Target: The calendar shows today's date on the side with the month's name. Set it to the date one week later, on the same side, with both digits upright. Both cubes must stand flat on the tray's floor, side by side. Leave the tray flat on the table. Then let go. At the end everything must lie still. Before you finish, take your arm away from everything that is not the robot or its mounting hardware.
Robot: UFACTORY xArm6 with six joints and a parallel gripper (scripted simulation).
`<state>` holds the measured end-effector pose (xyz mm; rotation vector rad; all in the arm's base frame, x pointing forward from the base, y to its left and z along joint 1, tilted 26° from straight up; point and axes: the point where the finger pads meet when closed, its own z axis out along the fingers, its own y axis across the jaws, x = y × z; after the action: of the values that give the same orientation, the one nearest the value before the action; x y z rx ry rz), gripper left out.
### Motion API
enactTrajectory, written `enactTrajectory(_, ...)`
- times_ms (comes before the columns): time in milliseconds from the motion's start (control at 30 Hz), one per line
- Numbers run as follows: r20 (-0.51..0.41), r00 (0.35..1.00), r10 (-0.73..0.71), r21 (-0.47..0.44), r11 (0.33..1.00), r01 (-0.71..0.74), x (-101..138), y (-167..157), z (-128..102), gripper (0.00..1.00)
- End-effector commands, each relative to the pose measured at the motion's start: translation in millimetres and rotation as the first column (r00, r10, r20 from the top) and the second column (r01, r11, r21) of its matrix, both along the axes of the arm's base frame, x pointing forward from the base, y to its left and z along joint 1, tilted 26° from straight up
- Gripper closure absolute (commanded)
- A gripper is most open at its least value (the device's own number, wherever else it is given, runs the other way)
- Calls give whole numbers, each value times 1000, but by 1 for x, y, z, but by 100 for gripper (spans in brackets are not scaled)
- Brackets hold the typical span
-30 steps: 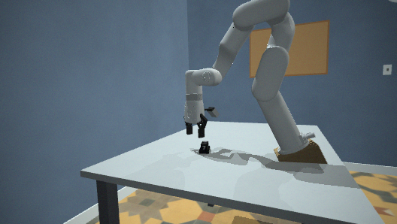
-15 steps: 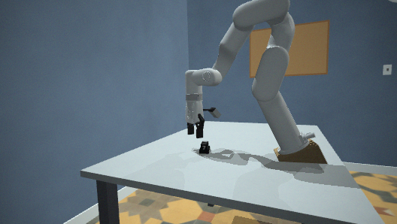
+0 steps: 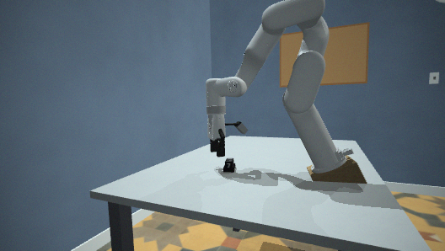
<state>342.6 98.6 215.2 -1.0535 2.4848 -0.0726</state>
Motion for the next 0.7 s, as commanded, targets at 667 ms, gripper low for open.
enactTrajectory(667, -60, 948, -312, 136, 938, 318, -4, 24, -1, 0)
